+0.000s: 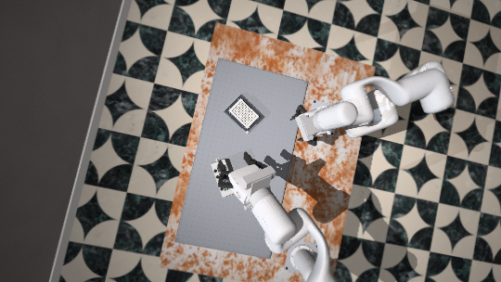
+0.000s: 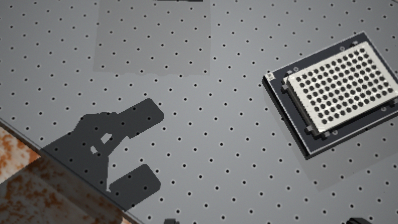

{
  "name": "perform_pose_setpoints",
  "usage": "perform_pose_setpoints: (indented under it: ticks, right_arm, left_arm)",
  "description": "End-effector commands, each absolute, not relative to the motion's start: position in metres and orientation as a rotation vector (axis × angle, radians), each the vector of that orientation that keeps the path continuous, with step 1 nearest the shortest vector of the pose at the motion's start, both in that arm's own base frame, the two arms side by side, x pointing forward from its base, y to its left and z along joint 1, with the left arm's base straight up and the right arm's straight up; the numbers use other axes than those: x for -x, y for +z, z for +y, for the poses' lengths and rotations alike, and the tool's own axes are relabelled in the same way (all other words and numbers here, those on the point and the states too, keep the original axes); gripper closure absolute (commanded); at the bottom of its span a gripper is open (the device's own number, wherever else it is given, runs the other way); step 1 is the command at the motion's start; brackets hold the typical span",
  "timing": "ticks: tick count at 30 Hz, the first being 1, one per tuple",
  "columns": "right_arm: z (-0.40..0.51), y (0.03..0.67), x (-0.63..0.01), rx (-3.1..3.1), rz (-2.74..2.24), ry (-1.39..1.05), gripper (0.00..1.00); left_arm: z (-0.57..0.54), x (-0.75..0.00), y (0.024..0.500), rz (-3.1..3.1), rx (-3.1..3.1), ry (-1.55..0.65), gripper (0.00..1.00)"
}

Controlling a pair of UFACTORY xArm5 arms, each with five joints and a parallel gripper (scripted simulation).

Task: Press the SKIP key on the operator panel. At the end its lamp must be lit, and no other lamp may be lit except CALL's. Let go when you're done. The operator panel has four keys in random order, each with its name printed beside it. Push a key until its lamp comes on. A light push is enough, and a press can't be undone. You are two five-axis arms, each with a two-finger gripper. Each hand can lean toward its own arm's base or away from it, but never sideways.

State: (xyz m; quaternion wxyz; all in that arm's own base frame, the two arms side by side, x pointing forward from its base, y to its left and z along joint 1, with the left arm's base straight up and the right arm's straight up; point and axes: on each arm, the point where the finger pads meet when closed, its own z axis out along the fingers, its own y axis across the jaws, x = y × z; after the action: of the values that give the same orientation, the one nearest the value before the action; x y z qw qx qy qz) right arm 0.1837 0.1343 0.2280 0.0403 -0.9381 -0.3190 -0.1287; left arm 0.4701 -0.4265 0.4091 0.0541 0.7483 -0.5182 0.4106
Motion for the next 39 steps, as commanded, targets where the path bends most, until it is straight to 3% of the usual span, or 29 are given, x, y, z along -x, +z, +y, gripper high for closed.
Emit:
perform_pose_setpoints:
  ticks: [1,39]
  right_arm:
    - [0.135,0.229,-0.184,2.872,-0.977,-0.399,0.00]
    - [0.135,0.229,-0.184,2.872,-0.977,-0.399,0.00]
  left_arm:
    - [-0.421,-0.464,0.415,-1.562,-2.298,1.206,0.00]
    - [-0.342,-0.377,0.448,-1.422,-2.576,0.720,0.00]
